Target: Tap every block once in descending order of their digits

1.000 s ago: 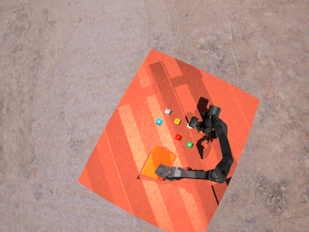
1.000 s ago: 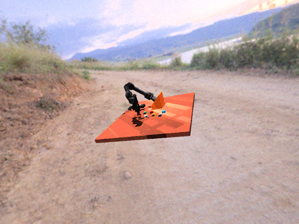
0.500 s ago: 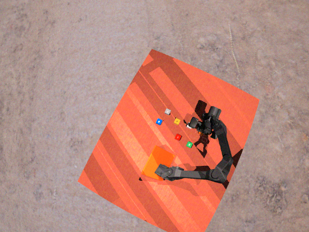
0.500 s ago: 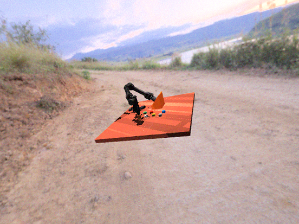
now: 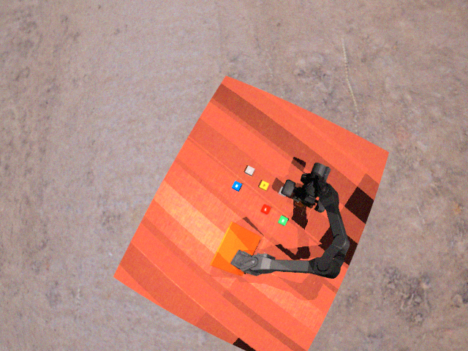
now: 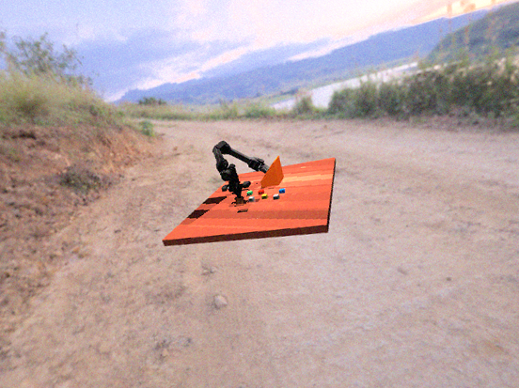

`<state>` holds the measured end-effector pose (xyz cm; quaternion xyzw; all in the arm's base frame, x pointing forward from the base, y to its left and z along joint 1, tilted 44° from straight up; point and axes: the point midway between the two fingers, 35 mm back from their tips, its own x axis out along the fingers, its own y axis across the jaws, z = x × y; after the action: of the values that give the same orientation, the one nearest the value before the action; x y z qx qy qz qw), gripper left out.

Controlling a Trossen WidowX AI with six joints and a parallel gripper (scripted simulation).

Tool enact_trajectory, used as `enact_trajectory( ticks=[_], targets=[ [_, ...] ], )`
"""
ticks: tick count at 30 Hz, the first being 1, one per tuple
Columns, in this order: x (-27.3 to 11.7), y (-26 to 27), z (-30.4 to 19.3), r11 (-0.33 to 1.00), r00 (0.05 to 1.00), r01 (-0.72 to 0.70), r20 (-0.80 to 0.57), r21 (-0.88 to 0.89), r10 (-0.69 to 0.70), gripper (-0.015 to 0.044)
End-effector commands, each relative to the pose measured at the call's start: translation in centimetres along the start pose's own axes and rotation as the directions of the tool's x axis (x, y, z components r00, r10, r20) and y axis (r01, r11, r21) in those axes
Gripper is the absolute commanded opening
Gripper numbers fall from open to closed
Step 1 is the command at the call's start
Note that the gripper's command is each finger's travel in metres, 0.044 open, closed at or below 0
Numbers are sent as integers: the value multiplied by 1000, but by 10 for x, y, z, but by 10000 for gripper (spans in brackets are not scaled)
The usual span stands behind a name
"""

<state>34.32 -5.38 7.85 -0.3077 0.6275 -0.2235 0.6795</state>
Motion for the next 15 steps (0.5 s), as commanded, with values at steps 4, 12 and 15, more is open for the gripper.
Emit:
enact_trajectory(
  ticks=[4, 12, 15],
  targets=[
    [-21, 0, 2, 1000, 1000, 1, 9, 1, -1, 20],
    [-101, 1, 1, 1000, 1000, -1, 9, 0, 1, 20],
    [-101, 1, 1, 1000, 1000, -1, 9, 0, 1, 20]
  ],
)
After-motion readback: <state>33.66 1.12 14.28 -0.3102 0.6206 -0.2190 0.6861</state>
